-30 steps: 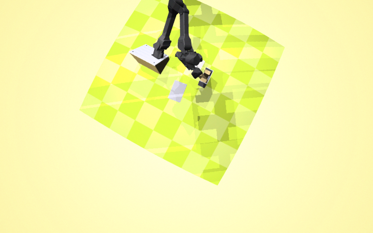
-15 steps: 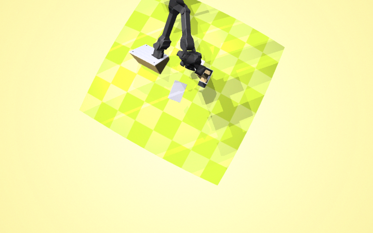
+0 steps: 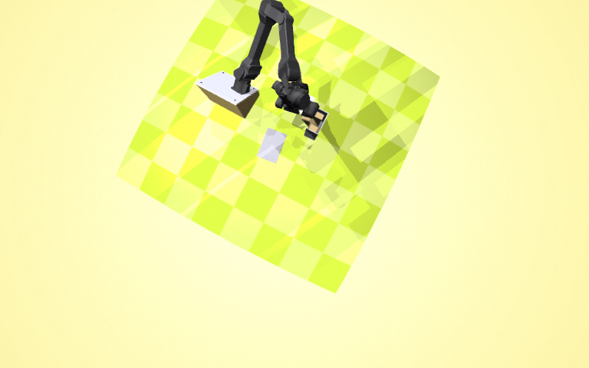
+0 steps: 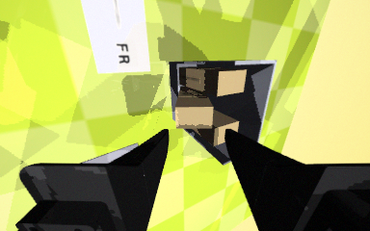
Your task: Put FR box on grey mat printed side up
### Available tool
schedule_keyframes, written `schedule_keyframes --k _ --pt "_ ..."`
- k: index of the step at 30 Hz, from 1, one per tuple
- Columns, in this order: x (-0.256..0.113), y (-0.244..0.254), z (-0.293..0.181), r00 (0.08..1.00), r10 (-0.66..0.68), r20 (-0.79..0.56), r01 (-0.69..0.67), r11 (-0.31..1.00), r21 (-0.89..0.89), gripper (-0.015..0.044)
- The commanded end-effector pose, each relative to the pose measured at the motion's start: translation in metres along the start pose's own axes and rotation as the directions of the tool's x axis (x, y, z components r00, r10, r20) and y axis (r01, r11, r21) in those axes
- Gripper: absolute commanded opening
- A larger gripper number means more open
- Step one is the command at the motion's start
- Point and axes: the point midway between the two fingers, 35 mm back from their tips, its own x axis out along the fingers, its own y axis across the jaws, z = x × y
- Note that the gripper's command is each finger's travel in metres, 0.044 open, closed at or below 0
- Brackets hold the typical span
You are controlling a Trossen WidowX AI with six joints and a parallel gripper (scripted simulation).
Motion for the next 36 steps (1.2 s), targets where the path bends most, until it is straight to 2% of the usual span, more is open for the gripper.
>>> schedule_keyframes --k 1,21,28,36 --pt "0.006 0.000 0.000 1.000 0.004 0.003 -0.004 1.000 -0.006 0.0236" --pt "0.038 0.001 0.001 1.000 0.002 0.005 -0.002 1.000 -0.006 0.0236" --pt "0.039 0.001 0.001 1.000 0.002 0.006 -0.002 1.000 -0.006 0.0236" --pt "0.037 -0.001 0.002 1.000 -0.003 0.009 0.003 1.000 -0.014 0.0183"
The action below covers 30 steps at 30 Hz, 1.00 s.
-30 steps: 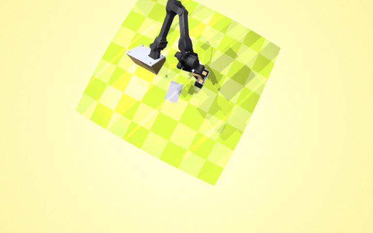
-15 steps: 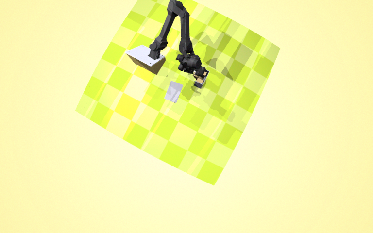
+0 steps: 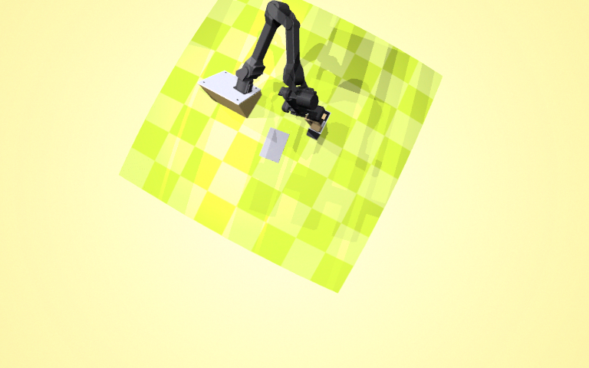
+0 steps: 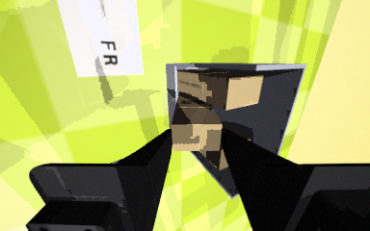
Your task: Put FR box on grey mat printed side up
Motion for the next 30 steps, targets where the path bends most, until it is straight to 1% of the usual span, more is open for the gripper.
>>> schedule_keyframes --k 1,5,14,30 --pt "0.000 0.000 0.000 1.000 -0.001 0.000 0.001 1.000 -0.002 0.0176" --pt "0.000 0.000 0.000 1.000 -0.001 0.000 0.001 1.000 -0.002 0.0152" --pt "-0.001 0.000 0.000 1.000 0.000 0.000 0.000 1.000 -0.002 0.0152" --pt "-0.027 0.000 -0.002 1.000 0.005 -0.006 -0.005 1.000 0.003 0.0152"
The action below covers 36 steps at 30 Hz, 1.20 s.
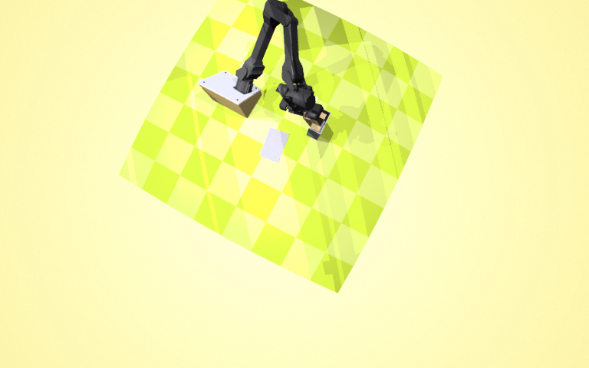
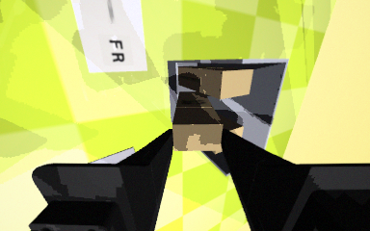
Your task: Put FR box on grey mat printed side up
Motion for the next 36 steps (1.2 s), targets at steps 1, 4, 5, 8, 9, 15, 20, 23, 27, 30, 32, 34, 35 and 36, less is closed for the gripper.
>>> schedule_keyframes --k 1,4,5,8,9,15,20,23,27,30,32,34,35,36 --pt "-0.008 0.000 0.001 1.000 0.001 0.003 -0.001 1.000 -0.003 0.0152" --pt "-0.013 0.001 0.001 1.000 0.001 0.003 -0.001 1.000 -0.002 0.0152" --pt "-0.014 0.001 0.001 1.000 0.001 0.003 -0.001 1.000 -0.002 0.0152" --pt "-0.019 0.001 0.001 1.000 0.001 0.003 -0.001 1.000 0.000 0.0152" --pt "-0.021 0.001 0.002 1.000 0.001 0.004 -0.001 1.000 0.000 0.0152" --pt "-0.024 0.001 0.002 1.000 0.001 0.004 -0.001 1.000 0.001 0.0152" --pt "-0.026 0.005 0.001 1.000 0.001 0.003 -0.001 1.000 0.001 0.0152" --pt "-0.028 0.009 0.001 1.000 0.002 0.002 -0.002 1.000 0.001 0.0152" --pt "-0.032 0.015 0.000 1.000 0.003 0.001 -0.003 1.000 0.001 0.0152" --pt "-0.034 0.019 0.000 1.000 0.003 0.000 -0.003 1.000 0.001 0.0152" --pt "-0.036 0.022 0.000 1.000 0.003 0.000 -0.003 1.000 0.001 0.0152" --pt "-0.038 0.025 0.000 1.000 0.004 0.000 -0.004 1.000 0.001 0.0152" --pt "-0.038 0.026 0.000 1.000 0.004 0.000 -0.004 1.000 0.001 0.0152" --pt "-0.039 0.028 0.000 1.000 0.004 0.000 -0.004 1.000 0.001 0.0152"
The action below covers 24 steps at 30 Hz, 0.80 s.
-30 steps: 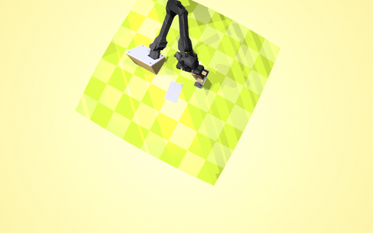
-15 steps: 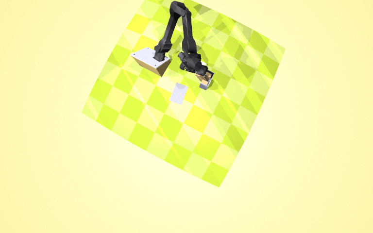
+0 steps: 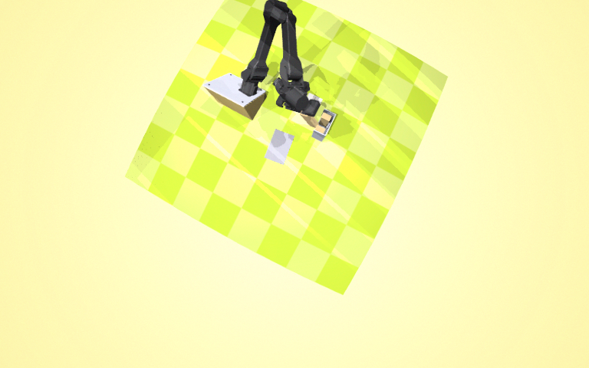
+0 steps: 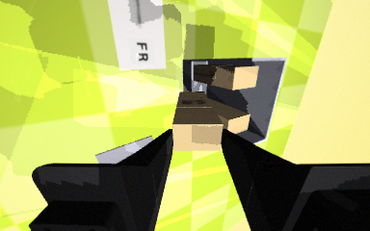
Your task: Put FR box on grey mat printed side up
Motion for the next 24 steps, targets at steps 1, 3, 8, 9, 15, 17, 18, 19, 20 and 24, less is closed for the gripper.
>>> schedule_keyframes --k 1,3,8,9,15,17,18,19,20,24 --pt "-0.004 0.007 0.001 1.000 -0.002 0.003 0.002 1.000 -0.004 0.0152" --pt "-0.006 0.010 0.001 1.000 -0.002 0.003 0.002 1.000 -0.004 0.0152" --pt "-0.009 0.017 0.001 1.000 -0.002 0.003 0.002 1.000 -0.004 0.0152" --pt "-0.010 0.019 0.001 1.000 -0.002 0.004 0.002 1.000 -0.004 0.0152" --pt "-0.014 0.027 0.002 1.000 -0.003 0.005 0.003 1.000 -0.003 0.0152" --pt "-0.015 0.030 0.002 1.000 -0.003 0.006 0.003 1.000 -0.003 0.0152" --pt "-0.015 0.031 0.002 1.000 -0.003 0.006 0.003 1.000 -0.003 0.0152" --pt "-0.015 0.031 0.002 1.000 -0.003 0.006 0.003 1.000 -0.003 0.0152" --pt "-0.015 0.031 0.002 1.000 -0.003 0.006 0.003 1.000 -0.003 0.0152" --pt "-0.015 0.031 0.001 1.000 -0.003 0.006 0.003 1.000 -0.003 0.0152"
